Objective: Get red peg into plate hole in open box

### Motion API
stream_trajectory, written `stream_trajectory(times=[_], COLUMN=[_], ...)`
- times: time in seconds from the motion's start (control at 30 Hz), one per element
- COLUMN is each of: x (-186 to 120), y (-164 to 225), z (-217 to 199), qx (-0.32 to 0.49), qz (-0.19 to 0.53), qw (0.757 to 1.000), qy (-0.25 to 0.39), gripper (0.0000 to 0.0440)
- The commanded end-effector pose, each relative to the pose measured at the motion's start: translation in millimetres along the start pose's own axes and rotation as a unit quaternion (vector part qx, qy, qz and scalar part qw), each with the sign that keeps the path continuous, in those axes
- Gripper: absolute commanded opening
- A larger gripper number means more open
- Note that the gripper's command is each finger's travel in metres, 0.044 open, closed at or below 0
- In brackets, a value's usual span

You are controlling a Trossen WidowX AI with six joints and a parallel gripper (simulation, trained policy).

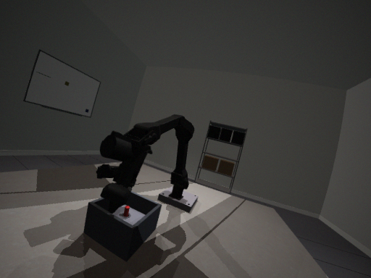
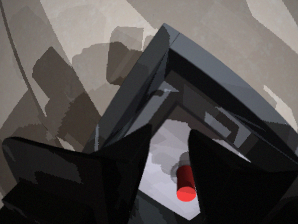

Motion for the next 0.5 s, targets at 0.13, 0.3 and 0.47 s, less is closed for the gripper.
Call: stream_trajectory(times=[0.13,0.3,0.47], x=[5.9,8.9,12.6], y=[-12.8,-23.0,-33.0], z=[1.2,0.4,-3.1], qx=[-0.003,-0.003,-0.001], qz=[0.013,0.020,0.028], qw=[1.000,1.000,0.999], qy=[0.007,0.012,0.018], gripper=[0.0117,0.0105,0.0094])
Point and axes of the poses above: the point midway between the two fingers, 35 mm back from their tips, its own x axis out along the fingers, its own z axis across the jaws, y = z × x, the point moved 2 cm from there along -x, back along the fingers
